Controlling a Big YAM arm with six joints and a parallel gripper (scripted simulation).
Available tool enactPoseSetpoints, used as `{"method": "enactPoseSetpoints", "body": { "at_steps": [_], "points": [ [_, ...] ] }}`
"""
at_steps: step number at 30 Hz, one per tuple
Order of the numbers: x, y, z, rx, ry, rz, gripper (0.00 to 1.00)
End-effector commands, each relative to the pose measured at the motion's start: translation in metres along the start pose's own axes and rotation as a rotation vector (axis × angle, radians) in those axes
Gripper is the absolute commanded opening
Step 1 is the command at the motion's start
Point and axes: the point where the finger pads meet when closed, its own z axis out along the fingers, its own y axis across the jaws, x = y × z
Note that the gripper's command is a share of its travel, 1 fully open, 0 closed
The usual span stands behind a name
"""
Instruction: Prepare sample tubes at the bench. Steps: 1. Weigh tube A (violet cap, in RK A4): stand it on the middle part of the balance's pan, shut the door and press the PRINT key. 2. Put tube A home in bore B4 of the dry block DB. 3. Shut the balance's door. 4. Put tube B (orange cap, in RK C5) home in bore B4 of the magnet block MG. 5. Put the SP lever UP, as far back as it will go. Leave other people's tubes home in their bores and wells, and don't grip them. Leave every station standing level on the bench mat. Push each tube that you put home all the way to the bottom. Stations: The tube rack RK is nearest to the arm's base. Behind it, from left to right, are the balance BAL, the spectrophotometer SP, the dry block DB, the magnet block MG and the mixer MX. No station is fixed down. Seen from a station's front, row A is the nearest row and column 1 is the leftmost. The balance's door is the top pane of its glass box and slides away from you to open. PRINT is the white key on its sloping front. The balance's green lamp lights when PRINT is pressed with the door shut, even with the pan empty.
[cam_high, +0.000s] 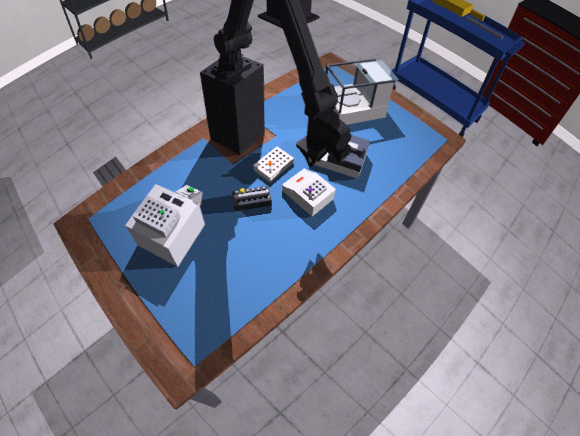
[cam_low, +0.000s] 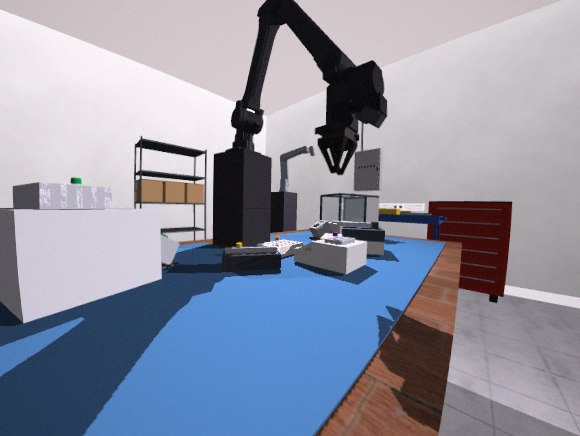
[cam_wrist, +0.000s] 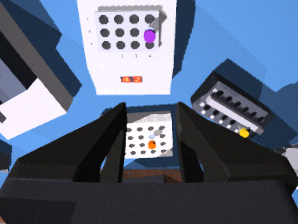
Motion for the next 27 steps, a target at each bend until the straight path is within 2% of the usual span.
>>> {"method": "enactPoseSetpoints", "body": {
  "at_steps": [1,27],
  "points": [
    [-0.001,-0.004,-0.016,0.001,-0.014,0.000,0.30],
    [-0.023,-0.007,-0.064,0.005,-0.057,0.000,0.30]
  ]
}}
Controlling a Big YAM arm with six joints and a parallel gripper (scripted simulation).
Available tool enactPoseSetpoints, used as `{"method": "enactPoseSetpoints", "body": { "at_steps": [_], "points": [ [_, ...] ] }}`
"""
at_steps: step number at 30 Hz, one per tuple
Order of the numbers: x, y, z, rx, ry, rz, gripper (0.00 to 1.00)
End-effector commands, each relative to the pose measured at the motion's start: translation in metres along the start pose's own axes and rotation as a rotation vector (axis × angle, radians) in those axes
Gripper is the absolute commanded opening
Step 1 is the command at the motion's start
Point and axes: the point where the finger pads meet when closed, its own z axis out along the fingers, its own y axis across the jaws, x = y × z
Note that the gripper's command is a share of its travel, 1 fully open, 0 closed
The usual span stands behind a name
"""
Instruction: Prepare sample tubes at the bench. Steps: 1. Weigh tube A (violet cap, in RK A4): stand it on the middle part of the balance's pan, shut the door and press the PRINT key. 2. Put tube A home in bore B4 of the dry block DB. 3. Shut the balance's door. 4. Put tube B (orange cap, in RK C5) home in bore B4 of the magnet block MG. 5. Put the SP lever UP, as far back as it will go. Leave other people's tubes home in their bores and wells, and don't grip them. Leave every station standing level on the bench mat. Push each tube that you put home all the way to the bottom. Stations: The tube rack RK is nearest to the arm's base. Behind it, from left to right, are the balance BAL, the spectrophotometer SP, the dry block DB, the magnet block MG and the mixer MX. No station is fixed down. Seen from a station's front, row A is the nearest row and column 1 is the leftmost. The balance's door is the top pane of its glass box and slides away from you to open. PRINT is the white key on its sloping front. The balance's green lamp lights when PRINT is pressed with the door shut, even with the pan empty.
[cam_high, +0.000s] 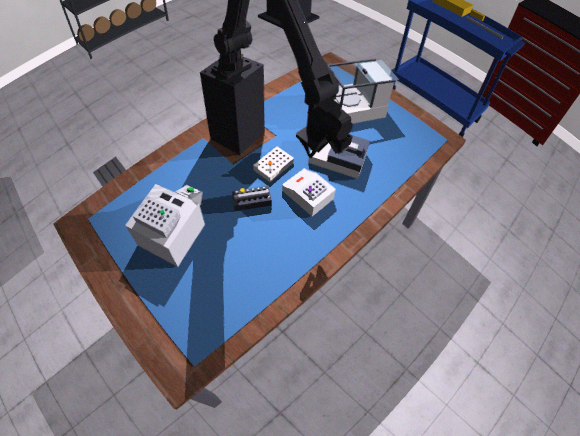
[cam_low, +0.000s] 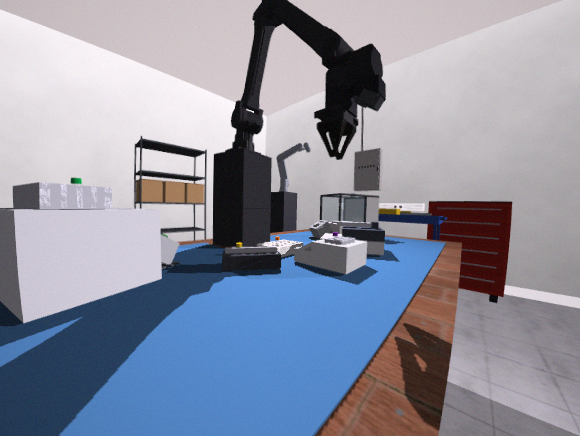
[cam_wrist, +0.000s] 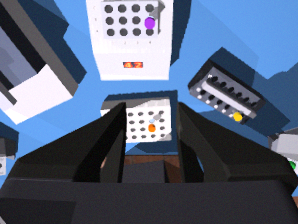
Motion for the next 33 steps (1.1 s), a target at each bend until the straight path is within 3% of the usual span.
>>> {"method": "enactPoseSetpoints", "body": {
  "at_steps": [1,6,8,12,15,17,25,27,33],
  "points": [
    [-0.027,-0.006,-0.028,0.005,-0.062,0.000,0.30],
    [-0.027,-0.006,-0.034,0.005,-0.062,0.000,0.30],
    [-0.015,-0.002,-0.019,0.002,-0.033,0.000,0.30],
    [-0.015,-0.002,-0.019,0.002,-0.033,0.000,0.30],
    [0.000,0.026,-0.022,0.001,-0.043,0.017,0.30],
    [0.004,0.028,-0.021,0.000,-0.031,0.017,0.30],
    [0.023,0.084,-0.021,-0.005,-0.042,0.069,0.30],
    [0.023,0.084,-0.021,-0.005,-0.042,0.069,0.30],
    [0.043,0.129,-0.020,-0.006,-0.038,0.104,0.30]
  ]
}}
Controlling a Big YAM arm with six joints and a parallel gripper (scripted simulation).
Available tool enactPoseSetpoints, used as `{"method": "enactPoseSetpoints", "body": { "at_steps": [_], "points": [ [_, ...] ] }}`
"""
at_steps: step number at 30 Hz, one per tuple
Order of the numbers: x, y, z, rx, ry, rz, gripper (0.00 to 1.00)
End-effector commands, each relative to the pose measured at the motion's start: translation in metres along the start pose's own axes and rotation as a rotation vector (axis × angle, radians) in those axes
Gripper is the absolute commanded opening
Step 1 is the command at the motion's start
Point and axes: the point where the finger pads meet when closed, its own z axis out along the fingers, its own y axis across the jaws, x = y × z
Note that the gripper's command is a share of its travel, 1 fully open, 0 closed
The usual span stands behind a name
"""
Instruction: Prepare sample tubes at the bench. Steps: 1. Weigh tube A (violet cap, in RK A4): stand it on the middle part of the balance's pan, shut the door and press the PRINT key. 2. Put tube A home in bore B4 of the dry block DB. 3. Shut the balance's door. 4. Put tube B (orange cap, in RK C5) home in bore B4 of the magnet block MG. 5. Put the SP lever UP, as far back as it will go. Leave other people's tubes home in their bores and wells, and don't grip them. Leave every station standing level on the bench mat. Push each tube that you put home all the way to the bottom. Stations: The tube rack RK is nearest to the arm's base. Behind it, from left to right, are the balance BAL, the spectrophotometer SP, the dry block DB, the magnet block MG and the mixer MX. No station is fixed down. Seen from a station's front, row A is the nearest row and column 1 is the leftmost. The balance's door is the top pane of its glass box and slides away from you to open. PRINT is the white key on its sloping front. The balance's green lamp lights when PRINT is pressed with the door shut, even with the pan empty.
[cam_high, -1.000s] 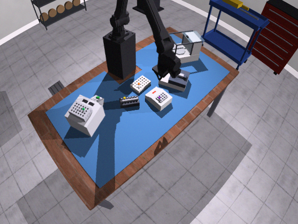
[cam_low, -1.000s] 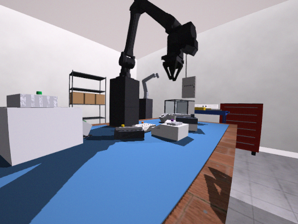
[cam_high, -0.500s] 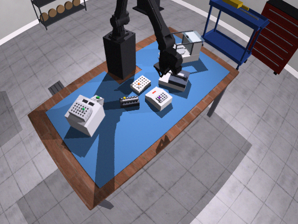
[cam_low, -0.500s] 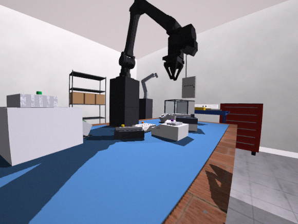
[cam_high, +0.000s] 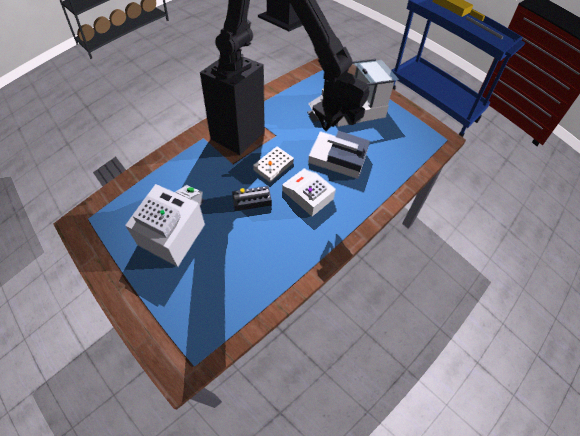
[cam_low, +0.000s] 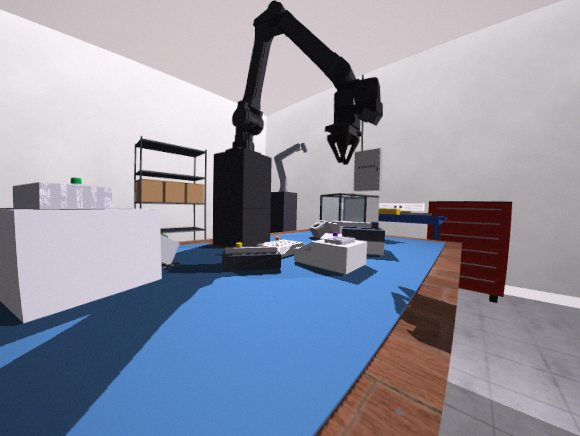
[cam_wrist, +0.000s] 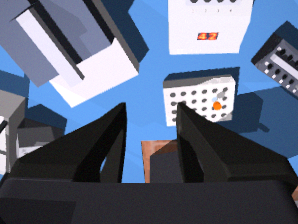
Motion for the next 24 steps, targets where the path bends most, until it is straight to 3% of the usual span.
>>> {"method": "enactPoseSetpoints", "body": {
  "at_steps": [1,8,11,14,24],
  "points": [
    [0.008,0.028,-0.008,-0.004,-0.029,0.061,0.30],
    [0.032,0.083,-0.007,-0.007,-0.025,0.096,0.30],
    [0.033,0.091,-0.008,-0.009,-0.026,0.113,0.30],
    [0.035,0.120,-0.007,-0.011,-0.025,0.131,0.30],
    [0.073,0.195,-0.004,-0.006,-0.012,0.183,0.30]
  ]
}}
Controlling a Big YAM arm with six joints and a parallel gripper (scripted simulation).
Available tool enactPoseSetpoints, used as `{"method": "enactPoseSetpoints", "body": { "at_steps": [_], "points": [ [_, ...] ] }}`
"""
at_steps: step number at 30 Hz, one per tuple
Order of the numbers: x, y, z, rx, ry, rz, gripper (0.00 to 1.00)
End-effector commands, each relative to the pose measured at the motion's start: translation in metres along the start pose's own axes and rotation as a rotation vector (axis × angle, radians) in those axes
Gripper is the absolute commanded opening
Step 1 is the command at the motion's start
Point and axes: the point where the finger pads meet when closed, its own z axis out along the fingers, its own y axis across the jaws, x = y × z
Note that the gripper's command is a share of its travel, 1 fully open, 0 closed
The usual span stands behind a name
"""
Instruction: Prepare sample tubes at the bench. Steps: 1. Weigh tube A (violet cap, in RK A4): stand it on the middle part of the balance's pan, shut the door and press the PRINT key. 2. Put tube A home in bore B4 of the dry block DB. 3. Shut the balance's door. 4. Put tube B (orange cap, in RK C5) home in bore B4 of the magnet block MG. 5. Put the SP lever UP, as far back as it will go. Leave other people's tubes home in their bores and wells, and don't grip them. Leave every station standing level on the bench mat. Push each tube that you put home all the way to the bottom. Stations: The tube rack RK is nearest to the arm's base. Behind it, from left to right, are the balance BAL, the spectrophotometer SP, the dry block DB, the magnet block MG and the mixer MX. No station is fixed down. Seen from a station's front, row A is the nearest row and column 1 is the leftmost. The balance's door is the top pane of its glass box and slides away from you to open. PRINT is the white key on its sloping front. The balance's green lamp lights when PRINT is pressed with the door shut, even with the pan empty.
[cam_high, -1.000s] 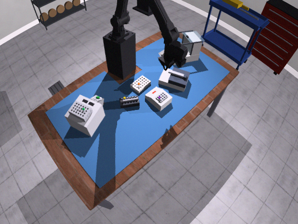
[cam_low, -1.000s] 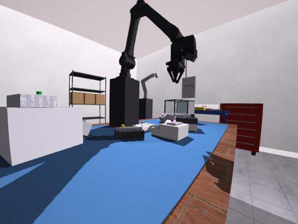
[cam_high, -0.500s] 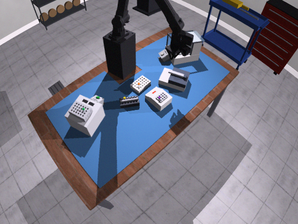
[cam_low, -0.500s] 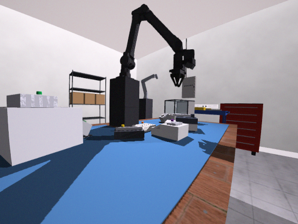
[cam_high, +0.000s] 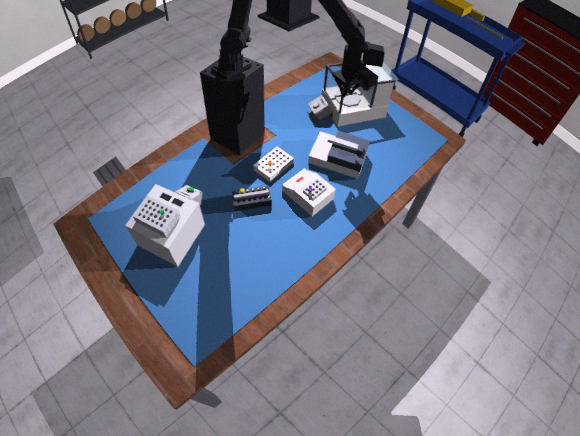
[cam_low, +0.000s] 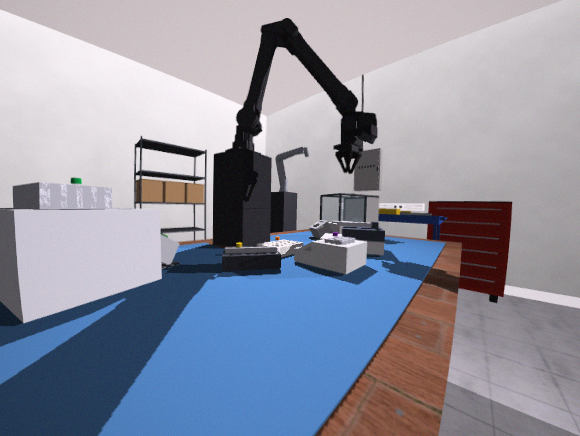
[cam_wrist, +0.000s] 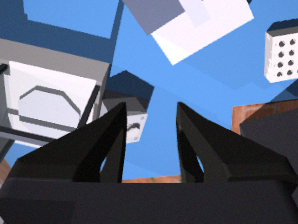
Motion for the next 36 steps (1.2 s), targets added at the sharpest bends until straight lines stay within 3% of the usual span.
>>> {"method": "enactPoseSetpoints", "body": {
  "at_steps": [1,4,36],
  "points": [
    [0.003,0.034,0.000,0.001,-0.007,0.095,0.30],
    [0.007,0.042,0.000,0.001,-0.007,0.095,0.30],
    [0.142,0.261,0.000,-0.010,0.000,0.269,0.30]
  ]
}}
